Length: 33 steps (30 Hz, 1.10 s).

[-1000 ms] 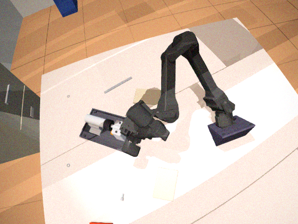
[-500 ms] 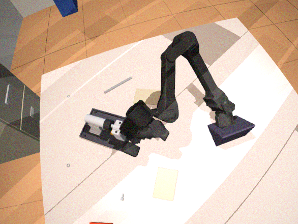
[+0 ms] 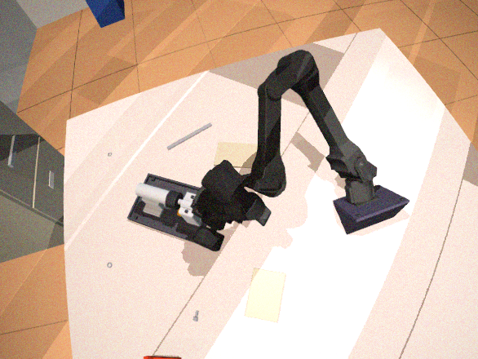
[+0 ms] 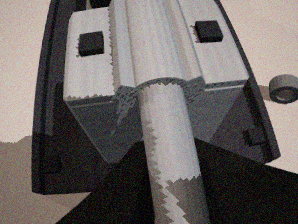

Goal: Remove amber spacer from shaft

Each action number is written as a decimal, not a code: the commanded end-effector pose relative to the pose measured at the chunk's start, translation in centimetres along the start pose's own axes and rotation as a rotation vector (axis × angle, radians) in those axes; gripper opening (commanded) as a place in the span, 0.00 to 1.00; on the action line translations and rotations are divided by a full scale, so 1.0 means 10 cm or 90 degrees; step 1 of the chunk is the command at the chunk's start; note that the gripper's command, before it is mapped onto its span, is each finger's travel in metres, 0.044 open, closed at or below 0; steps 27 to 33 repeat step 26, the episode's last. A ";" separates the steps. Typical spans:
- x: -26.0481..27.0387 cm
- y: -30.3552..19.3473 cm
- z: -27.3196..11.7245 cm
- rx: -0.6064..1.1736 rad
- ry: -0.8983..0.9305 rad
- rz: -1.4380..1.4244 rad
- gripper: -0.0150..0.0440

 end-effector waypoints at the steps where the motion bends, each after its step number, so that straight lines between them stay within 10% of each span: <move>1: -0.01 0.02 0.02 0.000 -0.002 0.003 0.25; 16: -0.01 0.04 0.03 0.000 -0.002 0.003 0.25; 26: 0.00 0.01 0.01 0.000 0.000 -0.001 0.70; 33: 0.00 0.01 0.01 0.000 0.000 -0.001 0.70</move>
Point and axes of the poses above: the point midway between the two fingers, 35 mm back from their tips, its own z axis out along the fingers, its own x axis across the jaws, y = z × x, the point moved 2 cm from there along -z, back along the fingers, and after that the axes turned 12 degrees about -z, right-handed, at the moved point
